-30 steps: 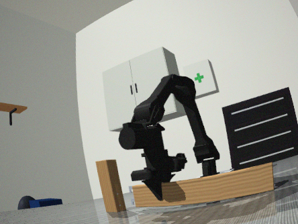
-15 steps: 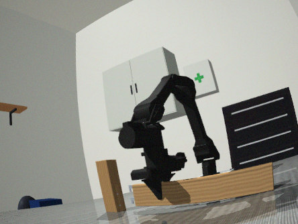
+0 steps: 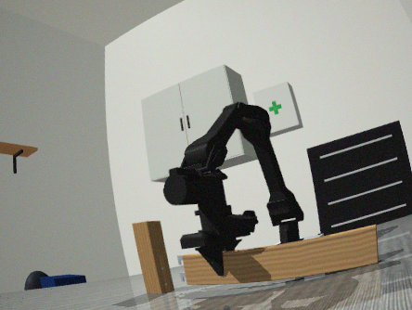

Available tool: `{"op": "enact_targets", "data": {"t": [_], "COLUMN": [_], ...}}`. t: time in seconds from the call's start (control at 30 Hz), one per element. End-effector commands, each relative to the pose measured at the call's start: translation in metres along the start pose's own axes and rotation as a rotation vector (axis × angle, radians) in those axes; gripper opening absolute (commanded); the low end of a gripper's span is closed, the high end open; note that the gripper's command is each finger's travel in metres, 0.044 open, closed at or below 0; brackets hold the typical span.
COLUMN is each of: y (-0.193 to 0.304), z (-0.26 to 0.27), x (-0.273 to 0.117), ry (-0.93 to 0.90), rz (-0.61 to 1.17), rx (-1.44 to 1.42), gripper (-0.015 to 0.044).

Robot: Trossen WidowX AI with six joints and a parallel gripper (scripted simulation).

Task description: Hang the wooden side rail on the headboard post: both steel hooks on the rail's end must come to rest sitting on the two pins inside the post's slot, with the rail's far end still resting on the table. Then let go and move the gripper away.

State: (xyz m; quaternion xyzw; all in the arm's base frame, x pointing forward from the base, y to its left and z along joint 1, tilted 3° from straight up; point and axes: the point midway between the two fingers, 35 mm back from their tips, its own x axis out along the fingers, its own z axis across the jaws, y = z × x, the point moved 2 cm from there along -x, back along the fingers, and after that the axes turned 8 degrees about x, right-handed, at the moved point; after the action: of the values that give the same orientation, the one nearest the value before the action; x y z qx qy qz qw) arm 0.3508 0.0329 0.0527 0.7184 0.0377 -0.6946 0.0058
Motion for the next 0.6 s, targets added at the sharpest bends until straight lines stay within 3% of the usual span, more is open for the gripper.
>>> {"op": "enact_targets", "data": {"t": [0.0, 0.57], "y": [0.0005, 0.0026], "z": [-0.0004, 0.0002], "x": [-0.0023, -0.0004], "ry": [0.009, 0.009], "rz": [-0.001, -0.001], "rx": [-0.007, -0.007], "gripper": [0.0000, 0.0000]}}
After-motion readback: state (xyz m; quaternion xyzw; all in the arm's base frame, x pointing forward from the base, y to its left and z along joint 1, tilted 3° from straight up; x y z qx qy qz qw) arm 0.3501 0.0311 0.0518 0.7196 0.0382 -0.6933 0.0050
